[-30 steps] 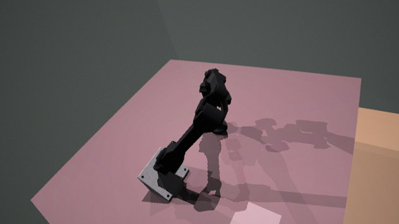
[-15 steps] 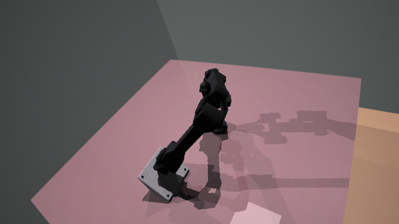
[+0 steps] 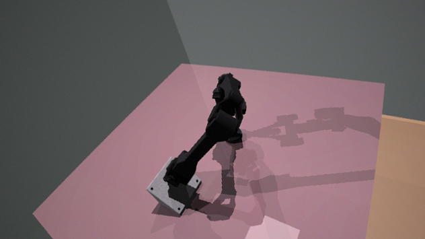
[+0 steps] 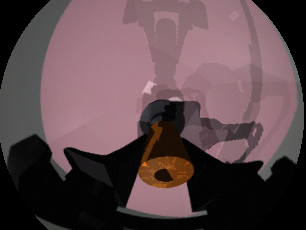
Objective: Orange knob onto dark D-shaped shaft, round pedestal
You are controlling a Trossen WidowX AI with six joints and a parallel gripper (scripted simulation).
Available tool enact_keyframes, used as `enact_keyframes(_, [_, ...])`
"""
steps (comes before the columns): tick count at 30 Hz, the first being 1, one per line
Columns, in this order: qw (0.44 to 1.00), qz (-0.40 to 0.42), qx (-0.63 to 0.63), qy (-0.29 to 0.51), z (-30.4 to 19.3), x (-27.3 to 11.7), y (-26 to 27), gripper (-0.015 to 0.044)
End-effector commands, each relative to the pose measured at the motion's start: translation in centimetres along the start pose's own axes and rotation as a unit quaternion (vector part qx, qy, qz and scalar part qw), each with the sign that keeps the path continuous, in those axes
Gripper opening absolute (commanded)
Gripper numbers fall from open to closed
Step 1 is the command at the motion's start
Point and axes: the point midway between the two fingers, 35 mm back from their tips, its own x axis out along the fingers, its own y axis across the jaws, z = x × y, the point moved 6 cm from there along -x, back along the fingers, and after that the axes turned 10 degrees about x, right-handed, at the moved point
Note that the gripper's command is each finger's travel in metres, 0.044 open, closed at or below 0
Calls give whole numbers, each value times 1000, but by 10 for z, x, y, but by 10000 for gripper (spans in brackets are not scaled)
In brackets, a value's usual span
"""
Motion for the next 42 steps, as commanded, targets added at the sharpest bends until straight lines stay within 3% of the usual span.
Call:
enact_keyframes(1, [1000,1,3,0,0,0,0,0])
enact_keyframes(8, [1000,1,8,0,1,-4,1,0])
enact_keyframes(15, [994,1,108,0,0,-3,1,0])
enact_keyframes(42, [994,1,108,0,0,-4,0,0])
